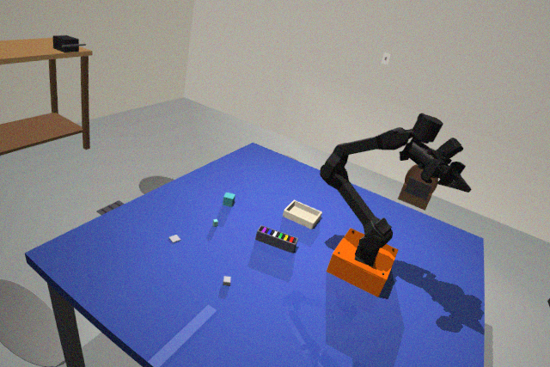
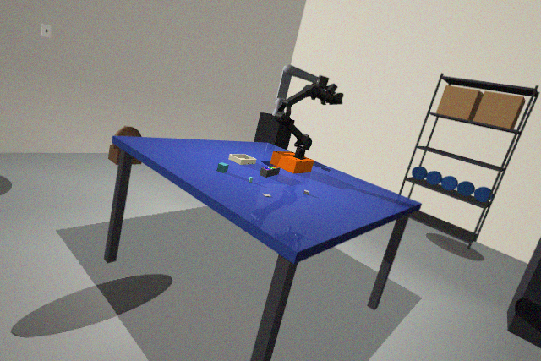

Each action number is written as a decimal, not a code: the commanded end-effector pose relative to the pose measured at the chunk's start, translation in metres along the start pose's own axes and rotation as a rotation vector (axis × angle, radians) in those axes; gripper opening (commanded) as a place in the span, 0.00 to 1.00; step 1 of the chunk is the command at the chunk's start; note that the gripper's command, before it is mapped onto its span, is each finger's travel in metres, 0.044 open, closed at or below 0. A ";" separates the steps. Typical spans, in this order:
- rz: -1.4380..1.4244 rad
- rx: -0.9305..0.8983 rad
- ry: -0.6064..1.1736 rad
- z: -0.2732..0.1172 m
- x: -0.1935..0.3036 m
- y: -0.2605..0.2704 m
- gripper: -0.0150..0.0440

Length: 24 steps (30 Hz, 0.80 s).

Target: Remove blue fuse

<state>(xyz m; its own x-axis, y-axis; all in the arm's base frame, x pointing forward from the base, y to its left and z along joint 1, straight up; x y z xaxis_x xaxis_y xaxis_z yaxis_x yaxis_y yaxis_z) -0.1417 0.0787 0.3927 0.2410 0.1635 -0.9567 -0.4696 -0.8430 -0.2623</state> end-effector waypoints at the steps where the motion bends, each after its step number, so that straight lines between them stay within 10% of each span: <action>1: 0.005 0.006 0.006 0.001 0.001 -0.001 0.30; 14: 0.469 0.528 0.359 0.055 0.073 -0.100 0.38; 24: 0.945 1.030 0.491 0.021 0.162 -0.200 0.38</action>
<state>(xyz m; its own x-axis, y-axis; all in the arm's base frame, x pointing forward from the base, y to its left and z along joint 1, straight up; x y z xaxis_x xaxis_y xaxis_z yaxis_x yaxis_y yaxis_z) -0.0634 0.2645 0.3062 -0.1652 -0.5720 -0.8034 -0.9815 0.0152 0.1910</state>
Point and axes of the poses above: the point midway between the two fingers, 35 mm back from their tips, its own z axis out along the fingers, its own y axis across the jaws, x = y × z, the point moved 1 cm from there along -z, back along the fingers, and after that the axes turned 5 degrees about -z, right-handed, at the moved point
